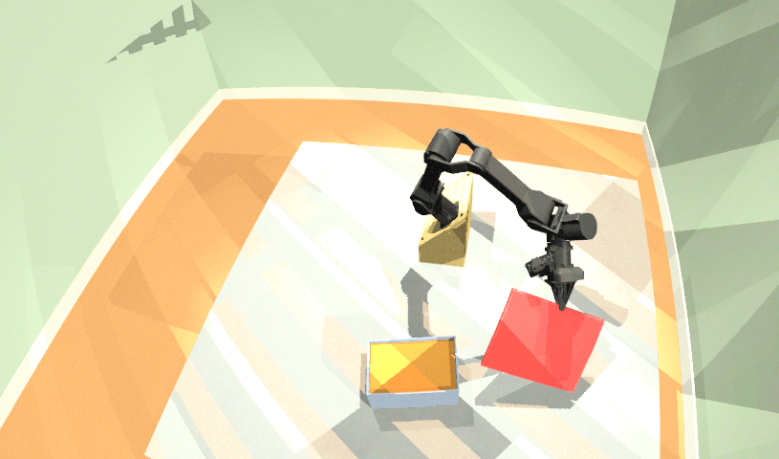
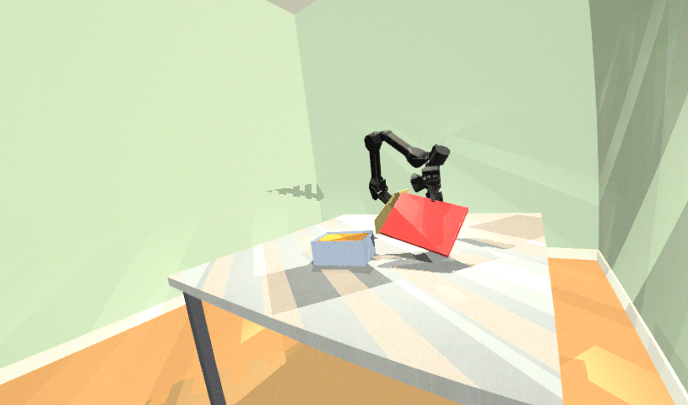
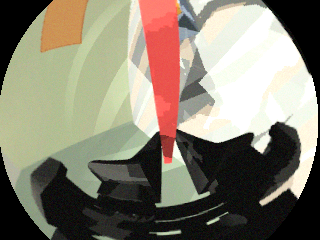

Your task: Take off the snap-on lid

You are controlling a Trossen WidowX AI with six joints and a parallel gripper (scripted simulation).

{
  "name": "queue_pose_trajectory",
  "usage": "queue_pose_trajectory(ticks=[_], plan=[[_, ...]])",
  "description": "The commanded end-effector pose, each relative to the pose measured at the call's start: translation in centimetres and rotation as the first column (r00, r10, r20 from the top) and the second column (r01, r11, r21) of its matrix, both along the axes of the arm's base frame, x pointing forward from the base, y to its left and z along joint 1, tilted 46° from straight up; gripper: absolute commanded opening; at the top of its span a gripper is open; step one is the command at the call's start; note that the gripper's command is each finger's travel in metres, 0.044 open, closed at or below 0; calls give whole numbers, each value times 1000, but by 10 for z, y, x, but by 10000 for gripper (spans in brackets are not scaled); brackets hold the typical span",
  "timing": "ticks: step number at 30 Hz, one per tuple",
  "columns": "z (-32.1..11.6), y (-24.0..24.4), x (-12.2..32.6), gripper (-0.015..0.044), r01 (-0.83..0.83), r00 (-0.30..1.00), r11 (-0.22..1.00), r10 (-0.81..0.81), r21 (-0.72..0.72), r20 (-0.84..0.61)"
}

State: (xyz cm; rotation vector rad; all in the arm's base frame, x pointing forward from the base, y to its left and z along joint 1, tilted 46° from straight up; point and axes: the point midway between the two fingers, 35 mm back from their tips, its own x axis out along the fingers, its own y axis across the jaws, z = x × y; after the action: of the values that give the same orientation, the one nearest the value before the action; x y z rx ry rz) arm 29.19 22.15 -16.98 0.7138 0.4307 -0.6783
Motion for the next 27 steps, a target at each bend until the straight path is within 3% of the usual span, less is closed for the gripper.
queue_pose_trajectory(ticks=[1, 27], plan=[[-1, -3, 0, 0, -3, 1000, 1000, 3, -4, 5], [-16, -17, -2, 0, -3, 1000, 1000, 3, -4, 6]])
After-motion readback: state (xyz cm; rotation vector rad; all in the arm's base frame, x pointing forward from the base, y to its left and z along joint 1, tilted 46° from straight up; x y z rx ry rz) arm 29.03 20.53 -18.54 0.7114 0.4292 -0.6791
